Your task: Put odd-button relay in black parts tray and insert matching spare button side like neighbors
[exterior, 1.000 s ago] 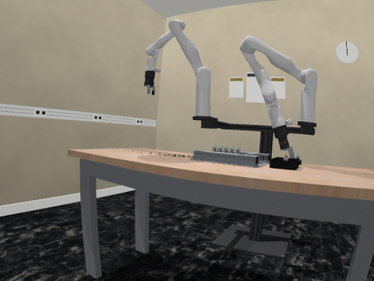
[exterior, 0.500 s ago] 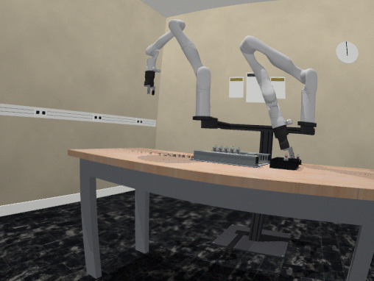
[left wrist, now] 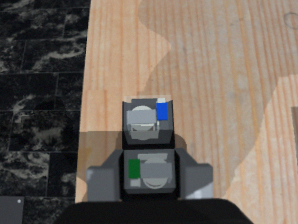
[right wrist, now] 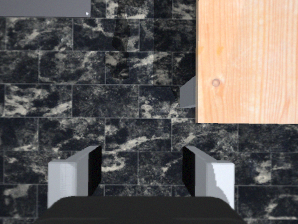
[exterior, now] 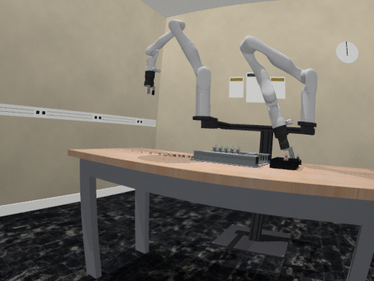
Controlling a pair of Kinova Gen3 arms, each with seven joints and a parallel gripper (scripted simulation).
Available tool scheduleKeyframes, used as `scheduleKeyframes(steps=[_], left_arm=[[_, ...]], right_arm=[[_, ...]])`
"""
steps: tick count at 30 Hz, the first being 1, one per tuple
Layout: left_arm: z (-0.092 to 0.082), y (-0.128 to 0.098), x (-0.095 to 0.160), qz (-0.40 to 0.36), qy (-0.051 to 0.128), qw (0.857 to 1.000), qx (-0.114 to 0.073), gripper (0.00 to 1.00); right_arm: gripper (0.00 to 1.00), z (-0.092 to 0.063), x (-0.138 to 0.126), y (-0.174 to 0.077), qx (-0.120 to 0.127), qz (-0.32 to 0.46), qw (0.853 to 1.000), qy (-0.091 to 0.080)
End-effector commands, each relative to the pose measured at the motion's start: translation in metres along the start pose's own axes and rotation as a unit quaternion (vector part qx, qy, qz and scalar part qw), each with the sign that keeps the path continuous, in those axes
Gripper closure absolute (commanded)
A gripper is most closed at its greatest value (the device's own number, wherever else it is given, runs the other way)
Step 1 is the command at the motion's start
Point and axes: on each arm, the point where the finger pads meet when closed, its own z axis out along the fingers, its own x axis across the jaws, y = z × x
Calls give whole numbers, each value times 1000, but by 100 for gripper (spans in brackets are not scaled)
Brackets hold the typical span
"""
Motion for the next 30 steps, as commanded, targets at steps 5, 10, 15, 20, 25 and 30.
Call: scheduleKeyframes(steps=[5, 10, 15, 20, 25, 30], left_arm=[[-1, 0, 0, 0, 0, 1000, 0, 100], [-1, 0, 0, 0, 0, 1000, 0, 100], [-1, 0, 0, 0, 0, 1000, 0, 100], [-1, 0, 0, 0, 0, 1000, 0, 100], [-6, -2, 0, 0, 0, 1000, 0, 100], [-12, -4, 0, 0, 0, 1000, 0, 100]], right_arm=[[0, -1, 0, 0, -1, 0, 1000, 0], [0, -1, 0, 0, -1, 0, 1000, 0], [0, -1, 0, 0, -1, 0, 1000, 0], [0, -1, 0, 0, -1, 0, 1000, 0], [0, -1, 0, 0, -1, 0, 1000, 0], [0, -1, 0, 0, -1, 0, 1000, 0]])
